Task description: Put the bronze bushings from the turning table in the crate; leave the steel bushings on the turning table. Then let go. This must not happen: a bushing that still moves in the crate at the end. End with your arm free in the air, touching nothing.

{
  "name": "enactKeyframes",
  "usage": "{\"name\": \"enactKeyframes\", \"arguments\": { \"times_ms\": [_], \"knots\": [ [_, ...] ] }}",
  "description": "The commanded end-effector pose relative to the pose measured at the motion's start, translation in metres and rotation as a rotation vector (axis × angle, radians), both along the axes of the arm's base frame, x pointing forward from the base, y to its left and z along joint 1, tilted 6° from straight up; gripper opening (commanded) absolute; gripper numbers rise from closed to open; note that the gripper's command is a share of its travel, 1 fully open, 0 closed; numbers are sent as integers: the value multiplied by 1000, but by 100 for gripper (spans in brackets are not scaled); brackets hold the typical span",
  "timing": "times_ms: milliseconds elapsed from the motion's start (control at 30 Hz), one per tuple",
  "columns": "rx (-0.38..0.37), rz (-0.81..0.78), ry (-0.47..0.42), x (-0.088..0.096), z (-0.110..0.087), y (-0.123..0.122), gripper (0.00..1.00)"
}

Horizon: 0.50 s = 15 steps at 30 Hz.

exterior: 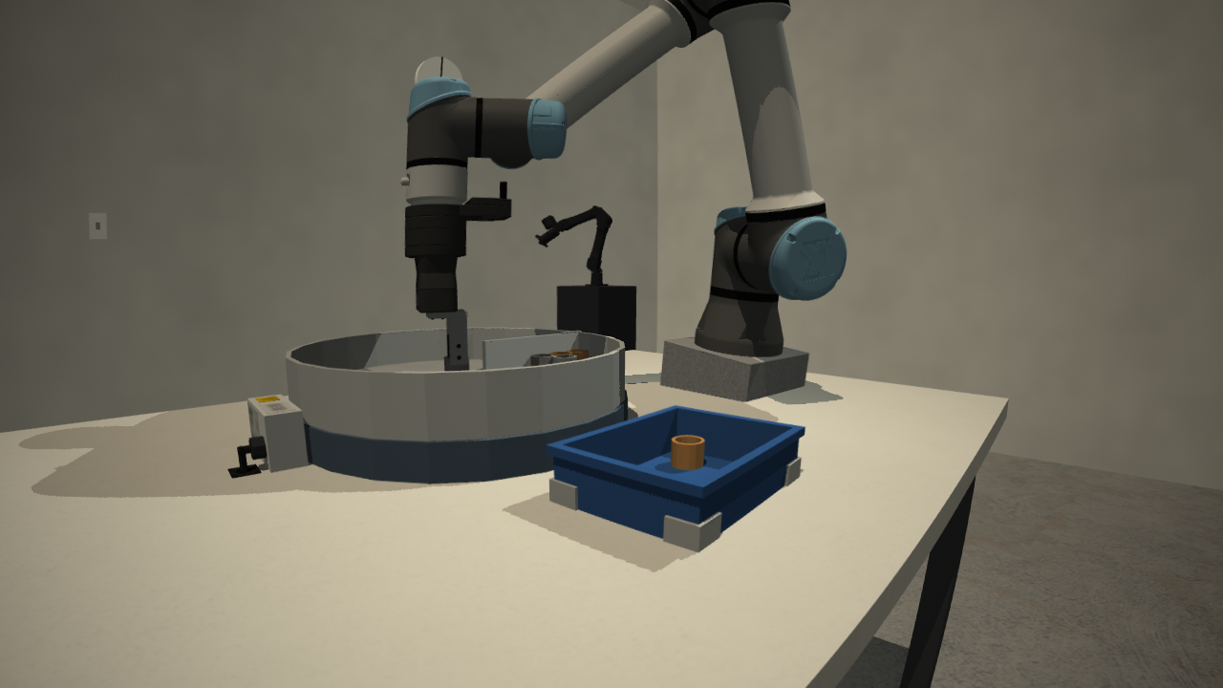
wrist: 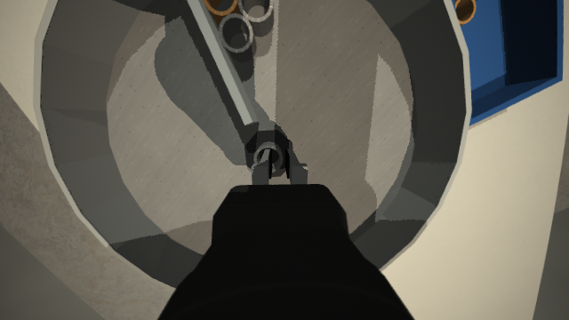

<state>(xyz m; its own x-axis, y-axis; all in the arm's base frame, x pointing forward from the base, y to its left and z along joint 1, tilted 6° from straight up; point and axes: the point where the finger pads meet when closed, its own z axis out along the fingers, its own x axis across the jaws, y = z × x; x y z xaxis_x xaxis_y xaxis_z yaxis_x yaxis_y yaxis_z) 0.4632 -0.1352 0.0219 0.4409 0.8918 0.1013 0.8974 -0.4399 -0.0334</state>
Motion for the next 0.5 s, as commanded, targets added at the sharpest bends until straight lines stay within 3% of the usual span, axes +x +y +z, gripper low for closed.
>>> {"name": "enactKeyframes", "arguments": {
  "times_ms": [0,467],
  "knots": [
    [-1,0,-2,0,5,-1,42],
    [-1,0,-2,0,7,-1,42]
  ]
}}
